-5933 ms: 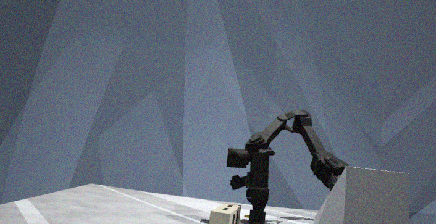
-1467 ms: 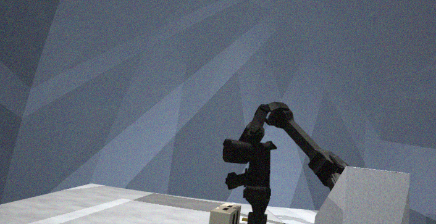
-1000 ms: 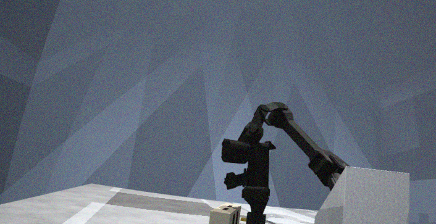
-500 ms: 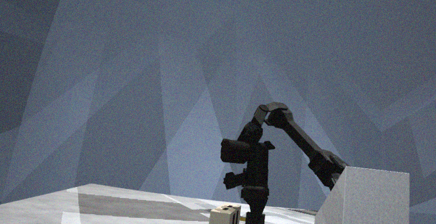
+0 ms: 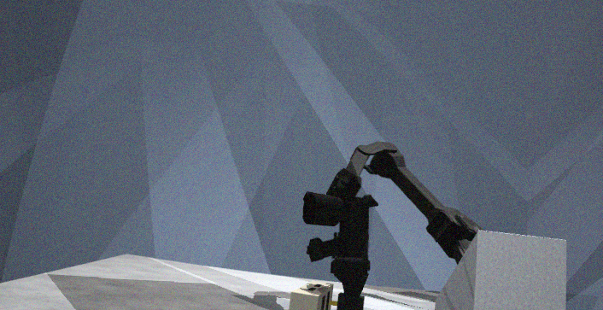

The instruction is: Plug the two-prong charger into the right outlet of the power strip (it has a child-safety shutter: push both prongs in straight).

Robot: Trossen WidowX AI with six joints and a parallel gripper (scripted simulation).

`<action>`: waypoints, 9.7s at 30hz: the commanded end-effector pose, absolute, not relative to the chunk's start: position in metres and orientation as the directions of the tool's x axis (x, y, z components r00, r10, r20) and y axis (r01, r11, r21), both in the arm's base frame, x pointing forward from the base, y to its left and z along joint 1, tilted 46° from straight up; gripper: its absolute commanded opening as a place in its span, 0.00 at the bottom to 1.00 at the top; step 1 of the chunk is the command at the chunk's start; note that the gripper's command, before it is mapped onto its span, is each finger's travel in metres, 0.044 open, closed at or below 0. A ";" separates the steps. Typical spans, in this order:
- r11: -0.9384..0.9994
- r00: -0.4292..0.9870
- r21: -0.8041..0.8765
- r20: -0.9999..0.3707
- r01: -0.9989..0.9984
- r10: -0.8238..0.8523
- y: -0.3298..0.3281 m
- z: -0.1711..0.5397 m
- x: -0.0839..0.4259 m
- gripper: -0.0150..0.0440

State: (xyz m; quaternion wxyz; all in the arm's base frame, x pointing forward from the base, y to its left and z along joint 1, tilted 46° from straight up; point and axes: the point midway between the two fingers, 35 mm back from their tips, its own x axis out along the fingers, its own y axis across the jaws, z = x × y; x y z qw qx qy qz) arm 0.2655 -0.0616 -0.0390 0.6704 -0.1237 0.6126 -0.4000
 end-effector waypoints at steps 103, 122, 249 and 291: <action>0.647 -0.069 -0.661 -0.718 0.381 -0.693 -0.075 -0.033 0.293 0.25; 0.647 -0.069 -0.661 -0.718 0.381 -0.692 -0.071 -0.033 0.288 0.25; 0.656 -0.089 -0.662 -0.725 0.361 -0.683 -0.068 -0.034 0.285 0.25; 0.650 -0.076 -0.661 -0.720 0.375 -0.689 -0.066 -0.036 0.277 1.00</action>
